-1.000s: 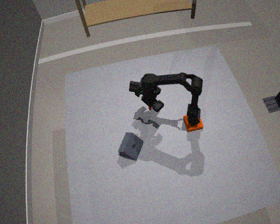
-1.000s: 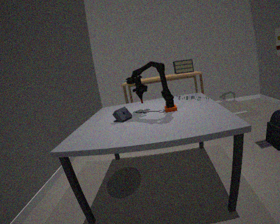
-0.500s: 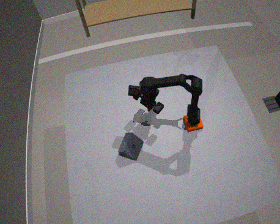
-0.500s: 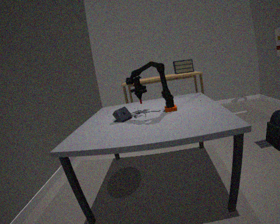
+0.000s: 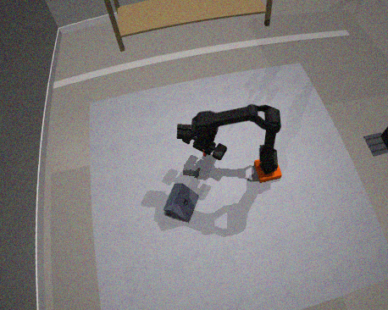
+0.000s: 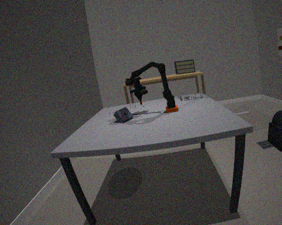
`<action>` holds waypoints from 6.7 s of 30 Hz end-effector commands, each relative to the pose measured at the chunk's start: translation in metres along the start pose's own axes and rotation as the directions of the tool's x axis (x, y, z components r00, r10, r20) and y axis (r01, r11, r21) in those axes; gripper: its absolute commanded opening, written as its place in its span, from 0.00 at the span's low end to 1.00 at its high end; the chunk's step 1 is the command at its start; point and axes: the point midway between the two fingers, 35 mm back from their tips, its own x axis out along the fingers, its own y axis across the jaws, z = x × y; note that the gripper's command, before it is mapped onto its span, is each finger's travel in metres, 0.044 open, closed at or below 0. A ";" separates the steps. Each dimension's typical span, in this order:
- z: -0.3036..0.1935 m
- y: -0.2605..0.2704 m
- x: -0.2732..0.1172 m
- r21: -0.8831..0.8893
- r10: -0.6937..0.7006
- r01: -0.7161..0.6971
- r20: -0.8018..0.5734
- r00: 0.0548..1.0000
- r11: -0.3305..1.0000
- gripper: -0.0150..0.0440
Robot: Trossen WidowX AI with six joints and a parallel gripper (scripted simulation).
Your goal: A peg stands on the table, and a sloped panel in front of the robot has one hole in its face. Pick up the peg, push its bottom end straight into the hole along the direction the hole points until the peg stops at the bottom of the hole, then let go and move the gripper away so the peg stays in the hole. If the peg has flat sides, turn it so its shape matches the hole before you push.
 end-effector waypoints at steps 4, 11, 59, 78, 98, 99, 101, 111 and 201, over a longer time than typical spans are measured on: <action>-0.007 -0.002 0.001 -0.066 0.023 -0.022 0.021 1.000 0.998 0.25; -0.014 -0.003 0.001 -0.123 0.044 -0.039 0.033 0.998 0.992 0.25; -0.063 -0.020 -0.002 -0.493 0.205 -0.138 0.084 0.975 0.859 0.25; -0.082 -0.030 -0.005 -0.619 0.275 -0.165 0.085 0.958 0.768 0.25; -0.102 -0.042 -0.008 -0.734 0.349 -0.185 0.074 0.934 0.653 0.25; -0.103 -0.042 -0.008 -0.739 0.352 -0.186 0.073 0.933 0.647 0.25; -0.105 -0.044 -0.009 -0.750 0.360 -0.188 0.072 0.930 0.635 0.25; -0.115 -0.051 -0.011 -0.798 0.396 -0.194 0.061 0.916 0.571 0.25; -0.190 -0.136 -0.036 -0.987 0.661 -0.144 -0.153 0.735 -0.068 0.25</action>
